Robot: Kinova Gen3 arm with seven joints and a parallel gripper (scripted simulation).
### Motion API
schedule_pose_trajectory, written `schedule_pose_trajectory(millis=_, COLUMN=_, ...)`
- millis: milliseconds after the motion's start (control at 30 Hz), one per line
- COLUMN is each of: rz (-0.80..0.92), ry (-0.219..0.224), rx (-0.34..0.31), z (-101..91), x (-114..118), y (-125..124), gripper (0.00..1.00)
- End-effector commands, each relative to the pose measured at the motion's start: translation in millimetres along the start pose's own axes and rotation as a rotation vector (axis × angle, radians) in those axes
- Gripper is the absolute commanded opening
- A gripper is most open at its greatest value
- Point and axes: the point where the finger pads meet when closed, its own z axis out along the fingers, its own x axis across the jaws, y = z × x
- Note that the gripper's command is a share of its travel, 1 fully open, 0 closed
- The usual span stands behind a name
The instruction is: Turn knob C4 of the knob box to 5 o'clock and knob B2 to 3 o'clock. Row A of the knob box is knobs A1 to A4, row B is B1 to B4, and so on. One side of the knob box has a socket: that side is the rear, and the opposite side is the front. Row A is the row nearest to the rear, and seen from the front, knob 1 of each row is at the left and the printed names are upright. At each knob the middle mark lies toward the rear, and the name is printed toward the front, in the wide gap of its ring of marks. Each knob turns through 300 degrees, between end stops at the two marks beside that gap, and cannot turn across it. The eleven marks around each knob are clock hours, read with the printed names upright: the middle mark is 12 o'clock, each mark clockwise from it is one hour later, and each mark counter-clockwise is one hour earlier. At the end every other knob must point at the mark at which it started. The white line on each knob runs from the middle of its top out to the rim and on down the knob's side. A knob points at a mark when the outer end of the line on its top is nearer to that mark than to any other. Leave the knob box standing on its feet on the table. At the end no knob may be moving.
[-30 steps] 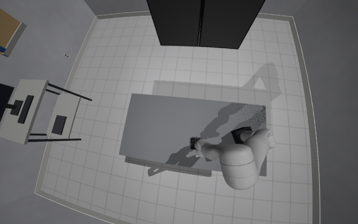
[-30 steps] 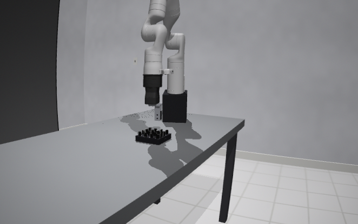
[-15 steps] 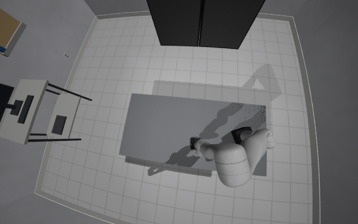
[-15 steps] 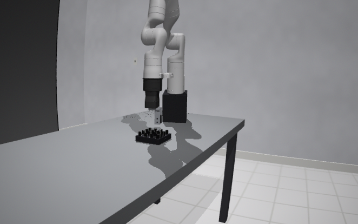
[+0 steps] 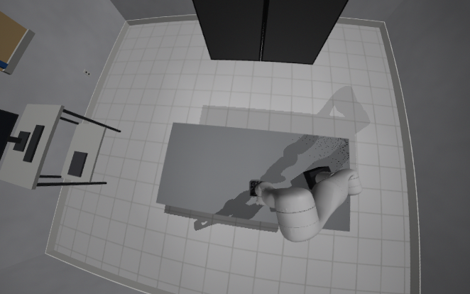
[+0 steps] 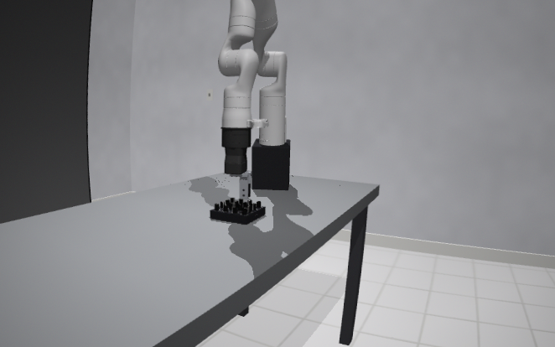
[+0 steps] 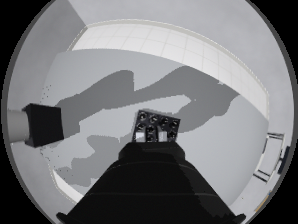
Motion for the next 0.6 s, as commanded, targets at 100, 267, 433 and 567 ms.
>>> schedule_pose_trajectory(millis=100, rz=0.001, ry=-0.004, rx=0.000, z=5.0, x=-1.3, y=0.5, gripper=0.46)
schedule_pose_trajectory(millis=267, rz=0.001, ry=-0.004, rx=0.000, z=6.6, x=-1.3, y=0.5, gripper=0.46)
schedule_pose_trajectory(millis=433, rz=0.001, ry=-0.004, rx=0.000, z=7.2, x=-1.3, y=0.5, gripper=0.46)
schedule_pose_trajectory(millis=567, rz=0.001, ry=-0.004, rx=0.000, z=7.3, x=-1.3, y=0.5, gripper=0.46)
